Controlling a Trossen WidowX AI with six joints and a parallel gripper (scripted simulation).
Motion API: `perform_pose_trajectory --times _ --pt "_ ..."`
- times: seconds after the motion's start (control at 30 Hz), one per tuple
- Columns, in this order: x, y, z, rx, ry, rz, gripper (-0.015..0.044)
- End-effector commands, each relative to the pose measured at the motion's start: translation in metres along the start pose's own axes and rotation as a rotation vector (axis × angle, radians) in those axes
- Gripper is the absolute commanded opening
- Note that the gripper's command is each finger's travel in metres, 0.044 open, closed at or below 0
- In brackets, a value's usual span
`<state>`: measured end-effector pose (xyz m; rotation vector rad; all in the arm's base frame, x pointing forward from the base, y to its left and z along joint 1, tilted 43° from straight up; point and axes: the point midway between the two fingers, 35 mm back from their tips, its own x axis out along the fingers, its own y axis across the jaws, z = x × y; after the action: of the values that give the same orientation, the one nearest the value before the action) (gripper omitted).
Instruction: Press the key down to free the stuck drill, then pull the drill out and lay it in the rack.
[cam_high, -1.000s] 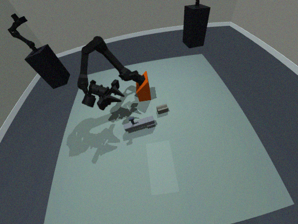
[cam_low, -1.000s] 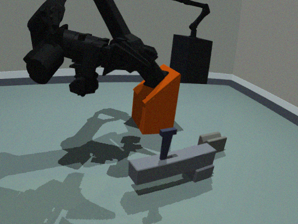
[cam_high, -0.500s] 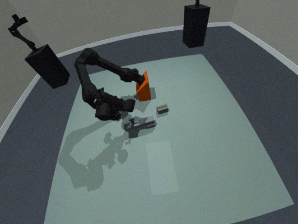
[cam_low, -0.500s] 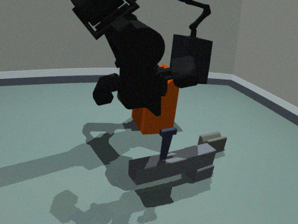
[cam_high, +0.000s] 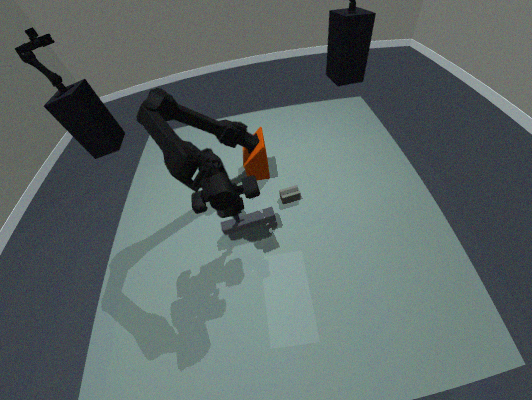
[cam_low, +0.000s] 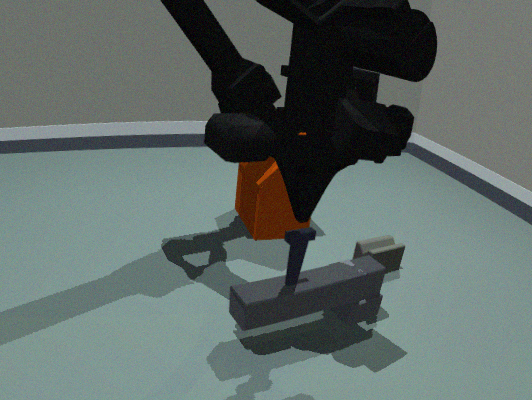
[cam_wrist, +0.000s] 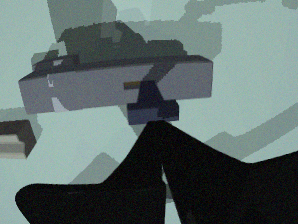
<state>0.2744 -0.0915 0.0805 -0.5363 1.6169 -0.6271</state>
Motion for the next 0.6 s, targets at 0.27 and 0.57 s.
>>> perform_pose_trajectory --times 0.27,0.57 --pt "0.012 0.0 0.004 -0.015 -0.009 -0.014 0.0" --pt "0.015 0.001 0.004 -0.015 -0.009 -0.014 0.0"
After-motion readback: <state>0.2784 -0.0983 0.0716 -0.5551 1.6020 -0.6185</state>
